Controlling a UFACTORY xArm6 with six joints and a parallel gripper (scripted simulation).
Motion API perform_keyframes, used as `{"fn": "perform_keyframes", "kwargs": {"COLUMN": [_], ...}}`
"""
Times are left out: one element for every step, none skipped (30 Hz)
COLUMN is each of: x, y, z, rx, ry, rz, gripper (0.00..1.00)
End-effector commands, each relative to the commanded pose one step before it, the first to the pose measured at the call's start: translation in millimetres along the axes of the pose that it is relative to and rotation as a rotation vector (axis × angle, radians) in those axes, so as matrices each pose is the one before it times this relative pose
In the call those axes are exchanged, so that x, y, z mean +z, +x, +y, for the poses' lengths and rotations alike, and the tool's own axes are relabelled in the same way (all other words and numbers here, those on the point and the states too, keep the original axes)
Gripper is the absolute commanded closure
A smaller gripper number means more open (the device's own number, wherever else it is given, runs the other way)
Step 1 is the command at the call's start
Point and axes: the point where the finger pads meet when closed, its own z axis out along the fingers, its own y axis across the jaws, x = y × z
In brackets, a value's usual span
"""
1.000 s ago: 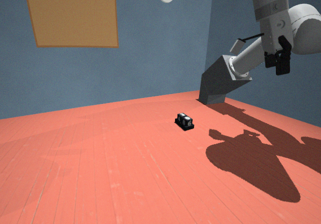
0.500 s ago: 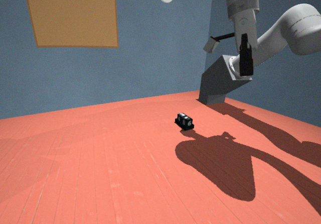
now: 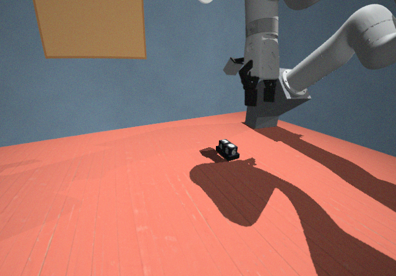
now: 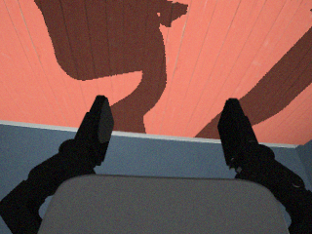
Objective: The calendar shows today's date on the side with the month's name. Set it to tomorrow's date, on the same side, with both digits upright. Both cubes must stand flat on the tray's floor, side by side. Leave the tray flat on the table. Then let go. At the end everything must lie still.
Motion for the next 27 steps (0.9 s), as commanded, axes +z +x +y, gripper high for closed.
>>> {"fn": "perform_keyframes", "kwargs": {"x": [18.83, 6.40, 0.00, 5.48, 0.00, 4.28, 2.96, 1.70, 0.69, 0.11, 0.00, 0.00, 0.00, 0.00, 0.00, 0.00, 0.00, 0.00, 0.00, 0.00, 0.00, 0.00, 0.00, 0.00, 0.00, 0.07, 0.45], "y": [37.68, 14.35, 0.00, 11.48, 0.00, 8.54, 5.70, 3.20, 1.28, 0.20, 0.00, 0.00, 0.00, 0.00, 0.00, 0.00, 0.00, 0.00, 0.00, 0.00, 0.00, 0.00, 0.00, 0.00, 0.00, -0.38, -2.33], "z": [-15.93, -2.80, 0.00, -1.91, 0.00, -1.23, -0.74, -0.39, -0.15, -0.02, 0.00, 0.00, 0.00, 0.00, 0.00, 0.00, 0.00, 0.00, 0.00, 0.00, 0.00, 0.00, 0.00, 0.00, 0.00, 0.11, 0.70], "rx": [0.08448, 0.03850, 0.00000, 0.03095, 0.00000, 0.02307, 0.01544, 0.00869, 0.00348, 0.00053, 0.00000, 0.00000, 0.00000, 0.00000, 0.00000, 0.00000, 0.00000, 0.00000, 0.00000, 0.00000, 0.00000, 0.00000, 0.00000, 0.00000, 0.00000, 0.00148, 0.00906], "ry": [0.02265, 0.00655, 0.00000, 0.00446, 0.00000, 0.00288, 0.00172, 0.00090, 0.00035, 0.00005, 0.00000, 0.00000, 0.00000, 0.00000, 0.00000, 0.00000, 0.00000, 0.00000, 0.00000, 0.00000, 0.00000, 0.00000, 0.00000, 0.00000, 0.00000, 0.00000, -0.00002], "rz": [0.04106, 0.02190, 0.00000, 0.01828, 0.00000, 0.01404, 0.00960, 0.00548, 0.00221, 0.00034, 0.00000, 0.00000, 0.00000, 0.00000, 0.00000, 0.00000, 0.00000, 0.00000, 0.00000, 0.00000, 0.00000, 0.00000, 0.00000, 0.00000, 0.00000, 0.00008, 0.00047], "gripper": [0.00, 0.00, 0.00, 0.00, 0.00, 0.00, 0.00, 0.00, 0.00, 0.00, 0.00, 0.00, 0.00, 0.00, 0.00, 0.00, 0.00, 0.00, 0.00, 0.00, 0.00, 0.00, 0.00, 0.00, 0.00, 0.00, 0.00]}}
